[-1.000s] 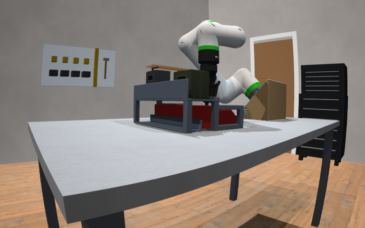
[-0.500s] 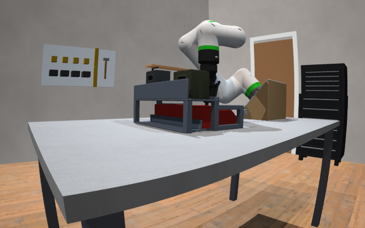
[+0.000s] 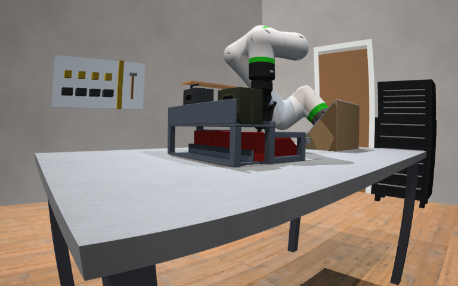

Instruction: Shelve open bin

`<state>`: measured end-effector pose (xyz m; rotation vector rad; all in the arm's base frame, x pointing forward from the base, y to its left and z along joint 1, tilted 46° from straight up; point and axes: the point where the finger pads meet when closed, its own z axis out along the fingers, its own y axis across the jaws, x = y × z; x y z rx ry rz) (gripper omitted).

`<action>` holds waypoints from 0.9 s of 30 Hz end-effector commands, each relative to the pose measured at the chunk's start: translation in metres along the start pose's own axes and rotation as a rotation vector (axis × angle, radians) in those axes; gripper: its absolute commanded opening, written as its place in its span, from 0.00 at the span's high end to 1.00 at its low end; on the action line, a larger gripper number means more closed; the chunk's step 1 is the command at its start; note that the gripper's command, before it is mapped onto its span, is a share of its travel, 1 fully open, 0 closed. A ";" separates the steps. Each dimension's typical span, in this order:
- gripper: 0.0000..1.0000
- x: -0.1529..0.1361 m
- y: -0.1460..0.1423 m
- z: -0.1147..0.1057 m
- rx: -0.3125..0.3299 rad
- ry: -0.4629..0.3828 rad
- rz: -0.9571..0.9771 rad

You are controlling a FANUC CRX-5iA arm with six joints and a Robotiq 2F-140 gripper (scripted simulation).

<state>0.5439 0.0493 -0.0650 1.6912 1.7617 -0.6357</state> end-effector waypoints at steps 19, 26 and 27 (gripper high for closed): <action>1.00 0.000 -0.005 -0.006 0.000 0.000 0.000; 1.00 0.000 -0.011 -0.012 0.000 0.000 0.000; 1.00 0.000 -0.012 -0.013 0.000 0.000 0.000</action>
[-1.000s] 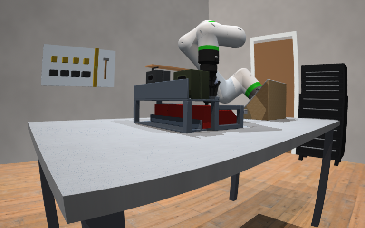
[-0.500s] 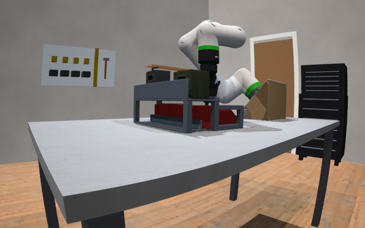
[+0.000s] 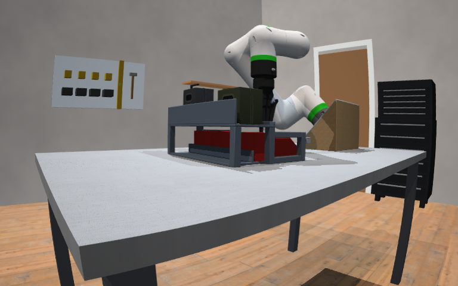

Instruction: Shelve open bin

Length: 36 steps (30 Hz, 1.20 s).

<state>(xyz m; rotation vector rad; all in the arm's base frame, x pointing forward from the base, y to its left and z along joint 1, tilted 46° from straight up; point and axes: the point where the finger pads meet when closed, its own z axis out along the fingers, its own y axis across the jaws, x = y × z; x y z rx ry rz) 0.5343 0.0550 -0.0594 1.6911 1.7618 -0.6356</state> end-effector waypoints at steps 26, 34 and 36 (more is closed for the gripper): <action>1.00 0.000 -0.011 -0.026 0.000 0.000 0.000; 1.00 0.000 -0.011 -0.047 0.000 0.000 0.000; 1.00 0.000 -0.011 -0.054 0.000 0.000 0.000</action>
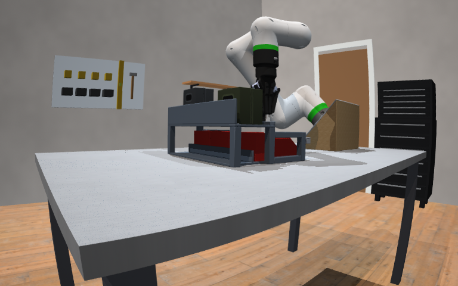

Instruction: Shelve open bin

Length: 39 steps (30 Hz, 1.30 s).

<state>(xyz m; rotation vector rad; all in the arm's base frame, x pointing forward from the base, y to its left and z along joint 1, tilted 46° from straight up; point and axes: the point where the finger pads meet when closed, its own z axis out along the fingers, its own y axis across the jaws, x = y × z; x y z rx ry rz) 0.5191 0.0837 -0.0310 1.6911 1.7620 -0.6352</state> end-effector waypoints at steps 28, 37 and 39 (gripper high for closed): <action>1.00 0.000 0.000 -0.030 0.000 0.000 0.000; 1.00 0.000 0.000 -0.030 0.000 0.000 0.000; 1.00 0.000 0.000 -0.030 0.000 0.000 0.000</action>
